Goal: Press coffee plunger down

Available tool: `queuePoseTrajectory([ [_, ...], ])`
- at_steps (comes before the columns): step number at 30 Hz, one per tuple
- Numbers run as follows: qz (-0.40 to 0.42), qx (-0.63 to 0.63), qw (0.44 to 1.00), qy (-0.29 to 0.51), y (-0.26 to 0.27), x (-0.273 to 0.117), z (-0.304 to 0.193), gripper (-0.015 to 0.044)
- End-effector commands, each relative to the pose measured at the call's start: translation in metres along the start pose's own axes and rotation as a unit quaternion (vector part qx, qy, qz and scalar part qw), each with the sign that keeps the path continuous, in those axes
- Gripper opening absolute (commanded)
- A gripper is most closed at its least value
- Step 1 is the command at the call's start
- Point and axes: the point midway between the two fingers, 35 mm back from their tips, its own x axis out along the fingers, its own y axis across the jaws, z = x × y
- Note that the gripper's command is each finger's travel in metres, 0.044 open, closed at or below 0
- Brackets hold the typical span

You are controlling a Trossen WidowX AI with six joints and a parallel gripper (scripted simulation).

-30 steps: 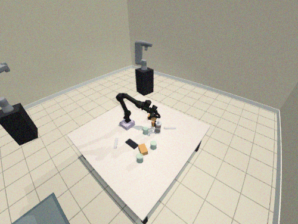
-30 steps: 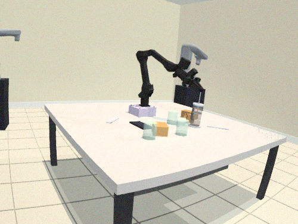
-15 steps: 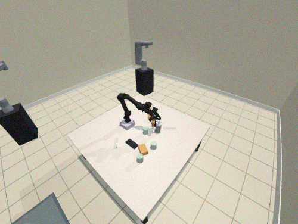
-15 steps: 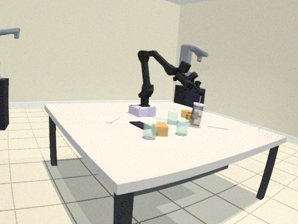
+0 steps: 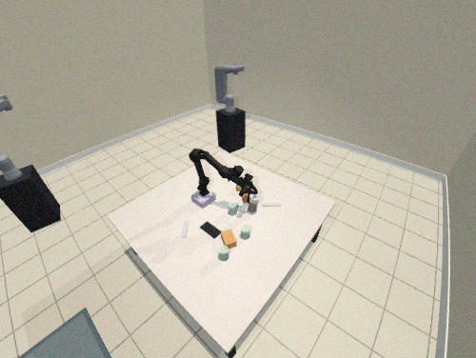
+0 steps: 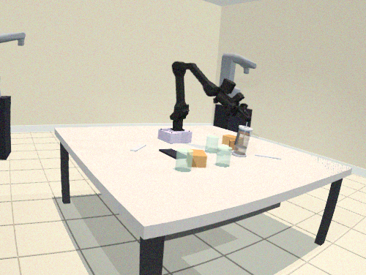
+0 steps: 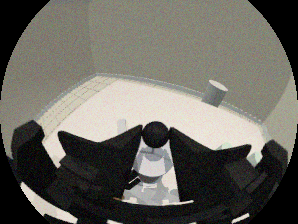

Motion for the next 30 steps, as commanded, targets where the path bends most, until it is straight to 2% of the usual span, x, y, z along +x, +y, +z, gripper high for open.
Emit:
queuePoseTrajectory([
  [1, 0.0, -0.005, 1.0, 0.027, -0.0001, 0.0072, -0.0175, 0.0124],
  [30, 0.0, -0.005, 1.0, 0.027, -0.0001, 0.0101, -0.0122, 0.0124],
])
